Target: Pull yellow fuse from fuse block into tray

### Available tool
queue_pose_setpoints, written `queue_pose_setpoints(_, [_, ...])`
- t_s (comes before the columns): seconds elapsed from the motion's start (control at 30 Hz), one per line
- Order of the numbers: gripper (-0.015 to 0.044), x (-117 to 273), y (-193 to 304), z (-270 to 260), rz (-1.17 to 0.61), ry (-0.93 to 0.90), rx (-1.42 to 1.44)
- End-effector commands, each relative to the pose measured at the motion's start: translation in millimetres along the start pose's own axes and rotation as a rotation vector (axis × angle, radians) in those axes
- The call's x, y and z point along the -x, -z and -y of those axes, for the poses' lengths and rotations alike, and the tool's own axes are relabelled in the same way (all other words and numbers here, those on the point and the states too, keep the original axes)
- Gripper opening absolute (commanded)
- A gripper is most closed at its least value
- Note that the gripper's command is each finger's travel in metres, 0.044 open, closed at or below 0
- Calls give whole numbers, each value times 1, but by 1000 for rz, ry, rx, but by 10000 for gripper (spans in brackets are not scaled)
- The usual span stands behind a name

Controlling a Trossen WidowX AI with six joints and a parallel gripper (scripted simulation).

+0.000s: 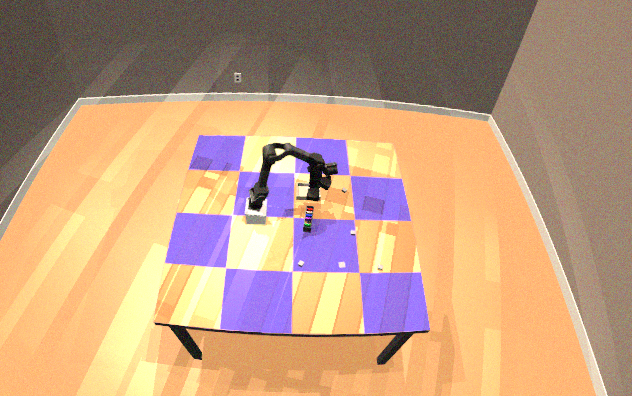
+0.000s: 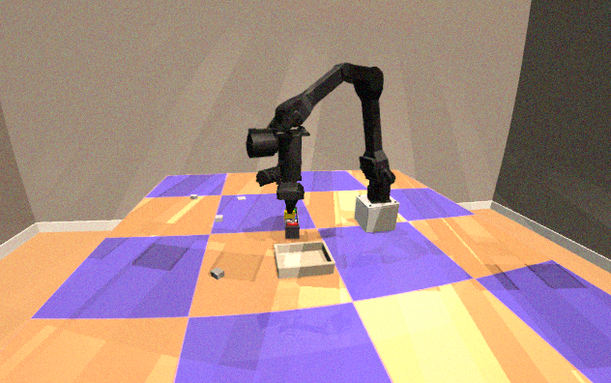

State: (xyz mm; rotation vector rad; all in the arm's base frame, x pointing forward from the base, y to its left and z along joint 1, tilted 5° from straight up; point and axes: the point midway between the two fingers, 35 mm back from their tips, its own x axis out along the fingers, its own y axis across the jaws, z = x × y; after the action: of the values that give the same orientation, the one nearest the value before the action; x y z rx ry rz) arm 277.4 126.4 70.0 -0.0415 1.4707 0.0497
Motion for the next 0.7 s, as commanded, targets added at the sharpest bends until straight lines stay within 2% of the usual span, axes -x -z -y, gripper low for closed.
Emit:
queue_pose_setpoints(0.0, [0, 1, 3, -20, 4, 2, -4])
queue_pose_setpoints(0.5, [0, 1, 30, -96, 7, -4, -4])
queue_pose_setpoints(0.67, [0, 0, 31, -99, 7, -4, -4])
